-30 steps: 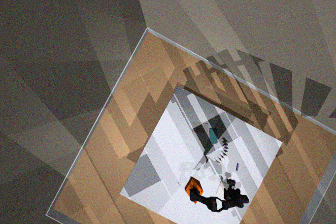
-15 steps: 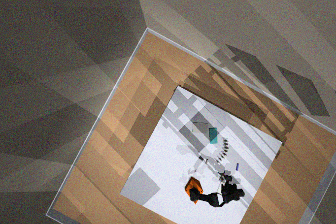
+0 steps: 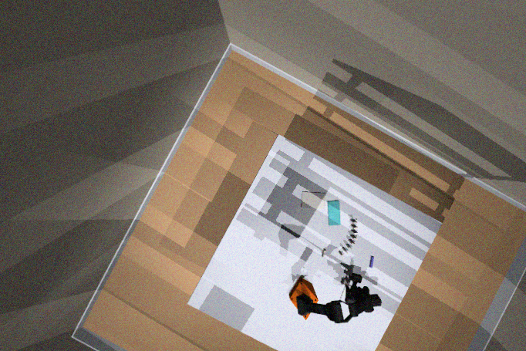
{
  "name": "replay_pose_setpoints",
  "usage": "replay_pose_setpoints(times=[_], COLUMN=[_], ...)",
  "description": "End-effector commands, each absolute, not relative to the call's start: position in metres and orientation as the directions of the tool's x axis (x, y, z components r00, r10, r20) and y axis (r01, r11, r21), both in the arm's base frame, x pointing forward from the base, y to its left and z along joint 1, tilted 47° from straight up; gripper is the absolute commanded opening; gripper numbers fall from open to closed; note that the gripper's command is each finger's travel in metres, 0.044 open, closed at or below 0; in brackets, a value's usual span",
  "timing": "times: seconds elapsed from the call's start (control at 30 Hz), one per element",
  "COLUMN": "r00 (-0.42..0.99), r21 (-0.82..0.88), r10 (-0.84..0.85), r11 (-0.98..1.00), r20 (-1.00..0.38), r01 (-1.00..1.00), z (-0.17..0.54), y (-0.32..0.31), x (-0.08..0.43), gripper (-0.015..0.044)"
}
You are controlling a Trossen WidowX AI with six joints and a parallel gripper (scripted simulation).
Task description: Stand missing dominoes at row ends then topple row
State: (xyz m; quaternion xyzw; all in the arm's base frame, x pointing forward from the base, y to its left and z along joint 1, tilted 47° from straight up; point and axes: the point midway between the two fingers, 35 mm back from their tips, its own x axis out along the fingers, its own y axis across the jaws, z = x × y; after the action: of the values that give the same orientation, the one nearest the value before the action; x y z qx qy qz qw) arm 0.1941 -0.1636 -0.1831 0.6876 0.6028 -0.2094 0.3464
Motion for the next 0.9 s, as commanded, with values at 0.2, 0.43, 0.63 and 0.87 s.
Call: replay_pose_setpoints(times=[0.2,0.43,0.63,0.87], r00=[0.186,0.186,0.184,0.182], r21=[0.218,0.218,0.218,0.218], r10=[0.690,0.690,0.684,0.684], r11=[-0.041,-0.041,-0.038,-0.034], r20=[-0.700,-0.700,-0.706,-0.707], r01=[0.975,0.975,0.975,0.975], z=[-0.185,-0.185,-0.148,-0.089], y=[-0.161,-0.161,-0.206,-0.256], x=[0.193,0.193,0.188,0.168], gripper=[0.0107,0.0107,0.0107,0.0107])
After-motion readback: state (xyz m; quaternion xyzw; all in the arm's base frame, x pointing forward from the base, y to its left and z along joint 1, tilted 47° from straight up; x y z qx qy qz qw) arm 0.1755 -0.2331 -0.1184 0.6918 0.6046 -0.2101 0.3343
